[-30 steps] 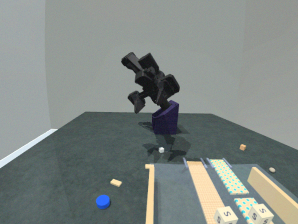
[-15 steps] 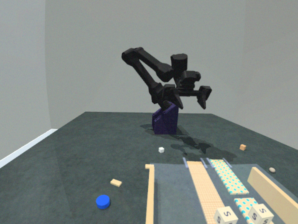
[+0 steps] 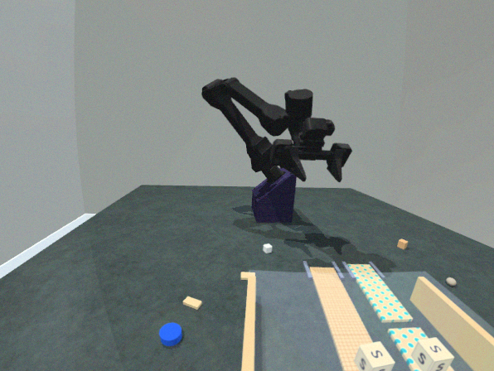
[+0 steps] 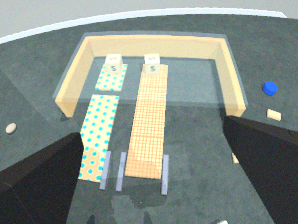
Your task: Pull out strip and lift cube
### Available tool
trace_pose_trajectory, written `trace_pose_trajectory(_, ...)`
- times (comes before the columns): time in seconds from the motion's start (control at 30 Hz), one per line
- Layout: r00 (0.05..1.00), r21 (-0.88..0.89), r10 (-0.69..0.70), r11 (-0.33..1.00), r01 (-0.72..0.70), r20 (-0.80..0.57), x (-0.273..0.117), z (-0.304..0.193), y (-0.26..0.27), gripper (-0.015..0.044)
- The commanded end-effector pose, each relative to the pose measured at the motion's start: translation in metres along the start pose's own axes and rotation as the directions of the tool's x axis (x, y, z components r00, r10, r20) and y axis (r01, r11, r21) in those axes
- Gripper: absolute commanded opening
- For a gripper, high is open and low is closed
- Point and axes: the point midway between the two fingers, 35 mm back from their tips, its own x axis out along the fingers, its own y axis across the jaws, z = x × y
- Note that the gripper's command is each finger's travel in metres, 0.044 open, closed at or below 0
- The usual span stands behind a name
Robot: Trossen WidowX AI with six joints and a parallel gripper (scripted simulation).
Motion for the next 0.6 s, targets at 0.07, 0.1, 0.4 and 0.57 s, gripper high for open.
trace_pose_trajectory(0.07,0.992,0.022,0.013,1.0,-0.01,-0.129,0.025,0.002,0.007,0.0269)
trace_pose_trajectory(0.1,0.986,0.03,0.016,0.999,-0.011,-0.168,0.032,0.002,0.009,0.0243)
trace_pose_trajectory(0.4,0.859,0.102,0.023,0.994,0.034,-0.512,0.086,-0.012,0.016,0.0006)
trace_pose_trajectory(0.57,0.731,0.124,0.011,0.987,0.1,-0.682,0.108,-0.027,0.012,0.0)
